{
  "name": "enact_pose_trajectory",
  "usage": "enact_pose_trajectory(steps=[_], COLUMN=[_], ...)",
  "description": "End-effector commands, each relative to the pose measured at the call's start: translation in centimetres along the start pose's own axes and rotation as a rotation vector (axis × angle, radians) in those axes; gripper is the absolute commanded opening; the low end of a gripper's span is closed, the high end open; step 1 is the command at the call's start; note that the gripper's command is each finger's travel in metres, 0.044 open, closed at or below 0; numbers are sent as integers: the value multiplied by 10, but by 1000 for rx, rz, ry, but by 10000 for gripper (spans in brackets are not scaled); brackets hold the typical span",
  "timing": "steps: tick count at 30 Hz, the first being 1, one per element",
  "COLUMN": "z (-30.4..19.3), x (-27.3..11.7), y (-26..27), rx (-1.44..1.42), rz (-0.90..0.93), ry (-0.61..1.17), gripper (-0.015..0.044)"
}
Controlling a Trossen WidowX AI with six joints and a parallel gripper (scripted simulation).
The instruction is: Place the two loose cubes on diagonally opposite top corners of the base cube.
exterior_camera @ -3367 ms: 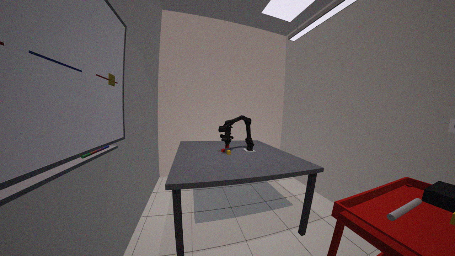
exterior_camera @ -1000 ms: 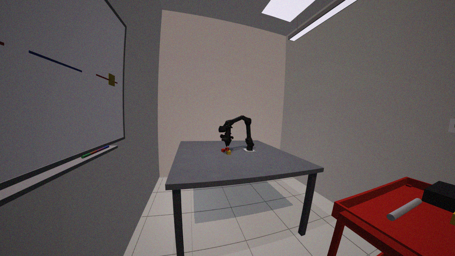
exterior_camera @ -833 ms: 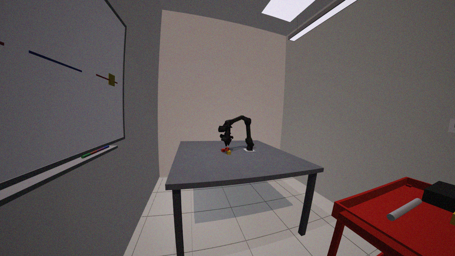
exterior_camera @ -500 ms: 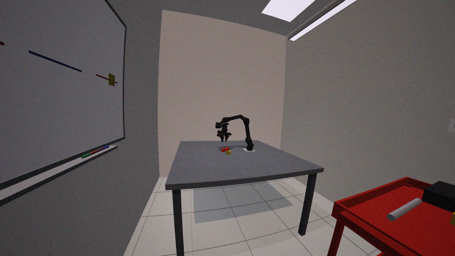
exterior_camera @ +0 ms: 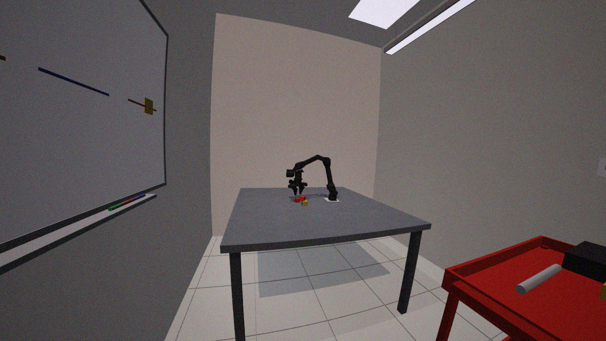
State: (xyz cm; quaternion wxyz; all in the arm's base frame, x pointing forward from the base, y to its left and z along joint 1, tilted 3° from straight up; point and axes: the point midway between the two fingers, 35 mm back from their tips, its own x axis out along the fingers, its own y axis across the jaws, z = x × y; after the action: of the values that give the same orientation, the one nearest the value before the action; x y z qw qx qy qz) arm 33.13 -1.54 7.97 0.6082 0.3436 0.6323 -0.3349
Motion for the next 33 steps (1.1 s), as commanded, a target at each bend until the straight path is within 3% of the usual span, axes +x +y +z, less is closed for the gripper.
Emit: enact_pose_trajectory(steps=[1, 30, 33], z=[0, 1, 1], x=[5, 50, 50], y=[0, 0, 0], rx=[5, 5, 5], rz=[7, 7, 7], ry=[-8, -8, -8], gripper=[265, 265, 186])
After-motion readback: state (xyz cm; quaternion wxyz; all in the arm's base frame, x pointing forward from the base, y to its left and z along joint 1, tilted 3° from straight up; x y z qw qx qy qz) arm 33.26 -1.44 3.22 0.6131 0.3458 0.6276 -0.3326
